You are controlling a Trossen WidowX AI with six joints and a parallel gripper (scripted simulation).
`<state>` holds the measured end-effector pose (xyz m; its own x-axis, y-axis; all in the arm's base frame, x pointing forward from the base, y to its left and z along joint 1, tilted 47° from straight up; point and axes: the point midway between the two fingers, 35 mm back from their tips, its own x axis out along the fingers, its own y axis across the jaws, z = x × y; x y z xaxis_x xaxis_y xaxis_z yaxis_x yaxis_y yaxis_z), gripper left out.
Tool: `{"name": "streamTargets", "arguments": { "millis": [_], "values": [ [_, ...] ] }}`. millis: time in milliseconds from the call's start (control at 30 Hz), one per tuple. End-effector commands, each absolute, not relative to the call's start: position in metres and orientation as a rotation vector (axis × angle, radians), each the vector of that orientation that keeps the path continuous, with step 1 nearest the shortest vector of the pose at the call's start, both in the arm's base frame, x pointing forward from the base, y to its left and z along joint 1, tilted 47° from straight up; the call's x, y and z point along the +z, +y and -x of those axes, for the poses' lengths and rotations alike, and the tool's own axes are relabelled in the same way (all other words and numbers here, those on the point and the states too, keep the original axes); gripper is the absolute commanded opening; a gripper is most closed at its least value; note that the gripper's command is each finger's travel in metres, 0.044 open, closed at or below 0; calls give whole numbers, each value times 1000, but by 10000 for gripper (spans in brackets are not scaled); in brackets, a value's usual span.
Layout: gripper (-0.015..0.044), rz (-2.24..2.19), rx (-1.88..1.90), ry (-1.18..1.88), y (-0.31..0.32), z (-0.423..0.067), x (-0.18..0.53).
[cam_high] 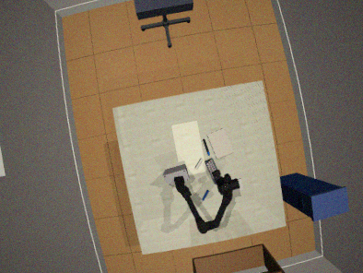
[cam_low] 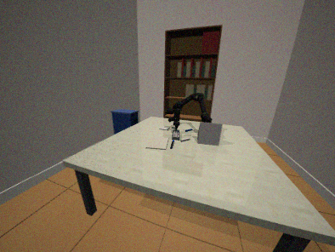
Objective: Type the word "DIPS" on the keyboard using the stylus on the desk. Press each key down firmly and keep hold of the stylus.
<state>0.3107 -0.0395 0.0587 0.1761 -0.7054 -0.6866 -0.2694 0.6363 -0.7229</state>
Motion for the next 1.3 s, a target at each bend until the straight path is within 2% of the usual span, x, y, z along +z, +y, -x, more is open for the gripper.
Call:
{"name": "streamTargets", "arguments": {
  "millis": [0, 167, 500, 733, 1067, 1267],
  "values": [
    [0, 892, -374, 1404, -40, -309, 59],
    [0, 892, -372, 1406, -33, -275, 43],
    [0, 892, -371, 1407, -31, -273, 40],
    [0, 889, -370, 1407, 18, -252, -14],
    [0, 889, -369, 1407, 19, -252, -13],
    [0, 888, -367, 1408, 60, -242, 27]
  ]
}}
